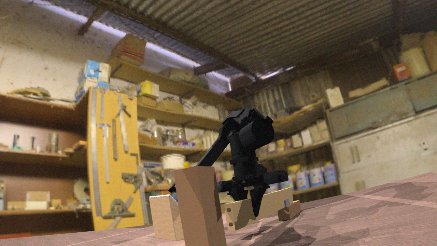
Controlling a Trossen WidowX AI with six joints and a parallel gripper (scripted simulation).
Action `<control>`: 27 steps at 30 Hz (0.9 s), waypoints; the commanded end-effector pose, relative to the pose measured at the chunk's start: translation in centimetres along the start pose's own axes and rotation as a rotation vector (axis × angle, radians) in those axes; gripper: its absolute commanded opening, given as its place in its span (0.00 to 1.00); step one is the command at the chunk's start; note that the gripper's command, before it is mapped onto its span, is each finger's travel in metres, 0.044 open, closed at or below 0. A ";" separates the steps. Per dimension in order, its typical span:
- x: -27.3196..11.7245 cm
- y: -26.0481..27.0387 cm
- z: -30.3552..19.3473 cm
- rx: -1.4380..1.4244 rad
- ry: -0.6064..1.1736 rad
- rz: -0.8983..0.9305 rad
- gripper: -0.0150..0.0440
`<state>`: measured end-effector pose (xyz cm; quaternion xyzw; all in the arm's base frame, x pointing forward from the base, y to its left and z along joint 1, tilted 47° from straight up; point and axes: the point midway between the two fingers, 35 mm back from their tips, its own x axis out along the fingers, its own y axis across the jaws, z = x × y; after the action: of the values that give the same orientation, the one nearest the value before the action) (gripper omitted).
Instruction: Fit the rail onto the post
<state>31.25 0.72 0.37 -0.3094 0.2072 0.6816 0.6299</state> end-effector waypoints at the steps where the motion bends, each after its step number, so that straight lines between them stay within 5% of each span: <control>1: -0.4 -0.3 0.0 -0.003 0.004 -0.015 0.25; 27: -0.3 0.0 0.0 -0.002 0.004 -0.014 0.25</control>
<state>31.22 0.77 0.28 -0.3106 0.2066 0.6799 0.6314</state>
